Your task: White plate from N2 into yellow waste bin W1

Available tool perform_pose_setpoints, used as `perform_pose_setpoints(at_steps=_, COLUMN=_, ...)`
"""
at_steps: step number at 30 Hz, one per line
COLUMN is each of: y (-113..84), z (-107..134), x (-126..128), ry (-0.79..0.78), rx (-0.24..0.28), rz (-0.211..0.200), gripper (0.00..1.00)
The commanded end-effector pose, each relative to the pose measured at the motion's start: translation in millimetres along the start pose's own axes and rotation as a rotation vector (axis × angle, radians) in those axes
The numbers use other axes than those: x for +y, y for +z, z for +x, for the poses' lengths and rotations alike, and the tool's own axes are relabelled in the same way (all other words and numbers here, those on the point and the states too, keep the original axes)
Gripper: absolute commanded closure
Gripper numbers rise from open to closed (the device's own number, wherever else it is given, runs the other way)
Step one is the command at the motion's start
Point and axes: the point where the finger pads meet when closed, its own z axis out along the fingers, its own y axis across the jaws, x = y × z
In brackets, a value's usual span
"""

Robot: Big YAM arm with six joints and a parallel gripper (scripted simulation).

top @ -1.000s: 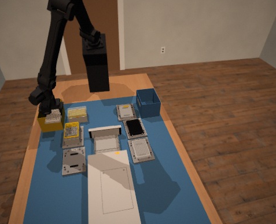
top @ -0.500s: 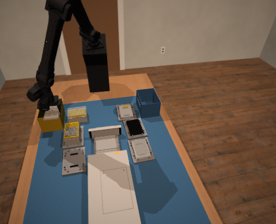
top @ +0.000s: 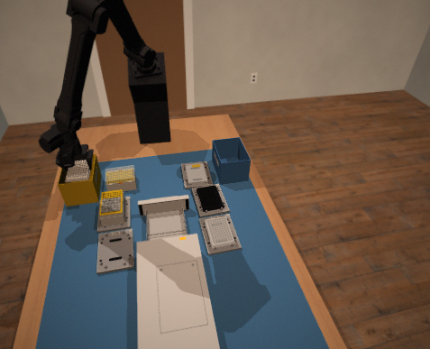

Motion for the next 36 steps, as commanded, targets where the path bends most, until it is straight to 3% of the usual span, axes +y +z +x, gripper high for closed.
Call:
perform_pose_setpoints(at_steps=1, y=2.8, z=15, x=-7, ry=-0.015, rx=0.004, rz=0.003, gripper=1.00)
perform_pose_setpoints(at_steps=5, y=2.7, z=19, x=-10, ry=-0.015, rx=0.003, rz=0.004, gripper=1.00)
perform_pose_setpoints(at_steps=6, y=-1.3, z=7, x=-10, ry=-0.036, rx=-0.013, rz=0.008, gripper=1.00)
perform_pose_setpoints(at_steps=8, y=2.6, z=27, x=-12, ry=-0.015, rx=0.004, rz=0.003, gripper=1.00)
perform_pose_setpoints(at_steps=18, y=2.1, z=50, x=-24, ry=-0.016, rx=0.001, rz=0.005, gripper=1.00)
perform_pose_setpoints(at_steps=23, y=-0.9, z=32, x=-16, ry=-0.050, rx=-0.013, rz=0.002, gripper=1.00)
perform_pose_setpoints(at_steps=36, y=-1.5, z=38, x=-22, ry=-0.023, rx=-0.006, rz=0.007, gripper=1.00)
